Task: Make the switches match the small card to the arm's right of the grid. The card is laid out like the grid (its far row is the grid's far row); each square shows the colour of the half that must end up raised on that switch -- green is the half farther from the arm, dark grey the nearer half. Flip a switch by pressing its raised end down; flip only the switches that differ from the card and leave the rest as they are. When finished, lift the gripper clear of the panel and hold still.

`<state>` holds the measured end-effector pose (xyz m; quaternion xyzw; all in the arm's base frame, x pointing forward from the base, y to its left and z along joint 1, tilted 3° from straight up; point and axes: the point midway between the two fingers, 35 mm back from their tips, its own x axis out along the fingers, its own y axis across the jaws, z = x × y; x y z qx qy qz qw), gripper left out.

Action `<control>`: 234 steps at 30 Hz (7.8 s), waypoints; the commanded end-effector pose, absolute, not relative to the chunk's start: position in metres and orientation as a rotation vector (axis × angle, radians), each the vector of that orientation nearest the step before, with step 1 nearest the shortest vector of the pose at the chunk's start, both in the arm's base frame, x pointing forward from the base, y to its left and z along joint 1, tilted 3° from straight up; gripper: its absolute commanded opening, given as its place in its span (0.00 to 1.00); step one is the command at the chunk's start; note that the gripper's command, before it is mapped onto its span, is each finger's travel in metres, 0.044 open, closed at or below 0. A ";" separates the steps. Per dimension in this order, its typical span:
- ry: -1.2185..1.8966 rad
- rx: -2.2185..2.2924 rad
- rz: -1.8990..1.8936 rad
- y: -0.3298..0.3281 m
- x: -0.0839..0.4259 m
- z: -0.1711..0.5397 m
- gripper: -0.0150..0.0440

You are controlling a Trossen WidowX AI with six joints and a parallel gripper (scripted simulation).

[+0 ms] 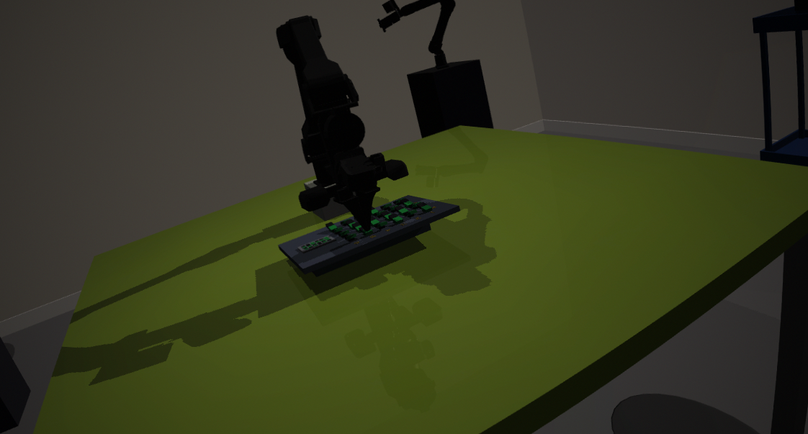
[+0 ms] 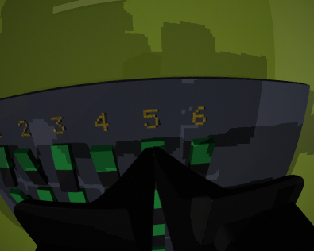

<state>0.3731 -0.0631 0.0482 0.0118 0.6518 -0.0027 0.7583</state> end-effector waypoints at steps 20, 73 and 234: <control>1.400 0.025 -0.011 -0.063 0.303 0.100 0.25; 1.374 0.025 -0.011 -0.062 0.312 0.041 0.25; 1.400 0.023 -0.013 -0.094 0.322 0.100 0.25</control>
